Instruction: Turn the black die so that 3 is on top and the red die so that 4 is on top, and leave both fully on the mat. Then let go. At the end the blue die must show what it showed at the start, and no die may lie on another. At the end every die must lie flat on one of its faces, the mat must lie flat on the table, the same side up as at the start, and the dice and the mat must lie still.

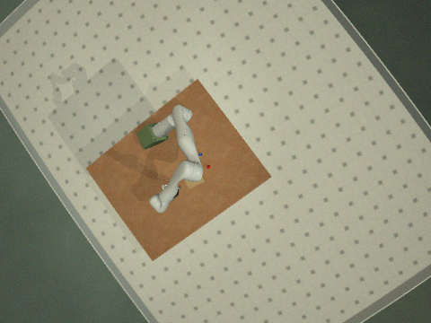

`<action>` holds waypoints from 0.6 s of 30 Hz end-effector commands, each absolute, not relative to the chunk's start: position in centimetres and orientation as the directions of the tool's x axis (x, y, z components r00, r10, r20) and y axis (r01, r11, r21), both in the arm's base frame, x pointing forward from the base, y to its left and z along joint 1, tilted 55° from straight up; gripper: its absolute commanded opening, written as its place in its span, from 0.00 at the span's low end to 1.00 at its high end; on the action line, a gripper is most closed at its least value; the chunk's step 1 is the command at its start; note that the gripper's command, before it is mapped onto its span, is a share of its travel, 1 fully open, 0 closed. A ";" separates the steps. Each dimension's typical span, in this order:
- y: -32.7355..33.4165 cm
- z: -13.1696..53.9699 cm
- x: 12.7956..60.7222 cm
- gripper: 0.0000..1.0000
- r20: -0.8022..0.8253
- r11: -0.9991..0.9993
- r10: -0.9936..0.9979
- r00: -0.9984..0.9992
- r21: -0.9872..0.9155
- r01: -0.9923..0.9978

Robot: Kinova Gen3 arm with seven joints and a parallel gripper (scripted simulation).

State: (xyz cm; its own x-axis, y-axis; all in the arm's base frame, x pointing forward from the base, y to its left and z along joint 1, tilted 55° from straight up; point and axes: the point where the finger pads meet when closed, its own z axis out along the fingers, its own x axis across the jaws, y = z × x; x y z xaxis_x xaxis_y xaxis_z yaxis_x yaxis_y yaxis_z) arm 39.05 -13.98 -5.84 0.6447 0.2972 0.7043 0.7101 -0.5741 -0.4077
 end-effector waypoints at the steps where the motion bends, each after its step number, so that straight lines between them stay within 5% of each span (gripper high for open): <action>1: -12.8 -6.6 39.2 1.00 0.703 -0.566 0.296 0.647 -0.416 0.711; 18: -12.4 -6.9 39.3 1.00 0.703 -0.566 0.296 0.647 -0.416 0.711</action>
State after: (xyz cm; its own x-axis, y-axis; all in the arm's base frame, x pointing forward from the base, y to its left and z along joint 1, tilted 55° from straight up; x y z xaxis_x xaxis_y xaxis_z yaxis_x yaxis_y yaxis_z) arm 39.32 -12.27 -6.94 0.6467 0.2959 0.7030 0.7120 -0.5647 -0.4174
